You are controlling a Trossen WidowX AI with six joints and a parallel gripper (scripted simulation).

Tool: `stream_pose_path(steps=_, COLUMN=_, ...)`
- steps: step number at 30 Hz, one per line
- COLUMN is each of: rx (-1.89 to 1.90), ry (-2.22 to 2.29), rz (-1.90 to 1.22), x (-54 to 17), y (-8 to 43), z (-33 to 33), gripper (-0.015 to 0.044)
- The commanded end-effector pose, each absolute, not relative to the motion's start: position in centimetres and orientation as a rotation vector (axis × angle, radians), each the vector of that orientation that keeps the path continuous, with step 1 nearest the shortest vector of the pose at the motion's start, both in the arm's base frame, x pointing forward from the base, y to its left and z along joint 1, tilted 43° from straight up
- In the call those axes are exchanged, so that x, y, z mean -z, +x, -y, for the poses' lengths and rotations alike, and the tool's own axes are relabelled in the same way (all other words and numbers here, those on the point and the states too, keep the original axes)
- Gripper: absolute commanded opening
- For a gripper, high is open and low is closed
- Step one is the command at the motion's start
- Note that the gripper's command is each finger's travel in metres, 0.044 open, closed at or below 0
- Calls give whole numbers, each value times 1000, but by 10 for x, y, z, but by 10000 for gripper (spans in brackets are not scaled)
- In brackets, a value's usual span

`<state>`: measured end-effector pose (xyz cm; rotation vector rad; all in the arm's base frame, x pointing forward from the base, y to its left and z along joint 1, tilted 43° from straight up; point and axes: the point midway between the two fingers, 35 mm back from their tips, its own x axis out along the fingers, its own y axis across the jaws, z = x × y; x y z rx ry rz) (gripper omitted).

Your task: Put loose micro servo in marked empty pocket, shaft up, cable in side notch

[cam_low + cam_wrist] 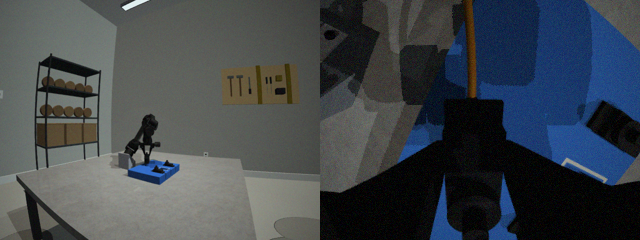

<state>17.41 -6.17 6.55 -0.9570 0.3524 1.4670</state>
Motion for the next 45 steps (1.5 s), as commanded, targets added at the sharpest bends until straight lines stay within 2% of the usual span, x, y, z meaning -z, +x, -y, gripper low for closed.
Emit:
stream_pose_path(steps=1, rx=-1461, ry=-972, rz=-355, x=-73, y=172, z=67, gripper=0)
stream_pose_path(steps=10, rx=-1461, ry=-972, rz=-355, x=-74, y=173, z=67, gripper=0)
stream_pose_path(steps=22, rx=-1459, ry=-975, rz=-354, x=-66, y=219, z=85, gripper=0)
stream_pose_path(steps=30, rx=-1457, ry=-971, rz=-358, x=-61, y=221, z=91, gripper=0)
stream_pose_path(steps=45, rx=-1297, ry=-603, rz=-657, x=-61, y=221, z=91, gripper=0)
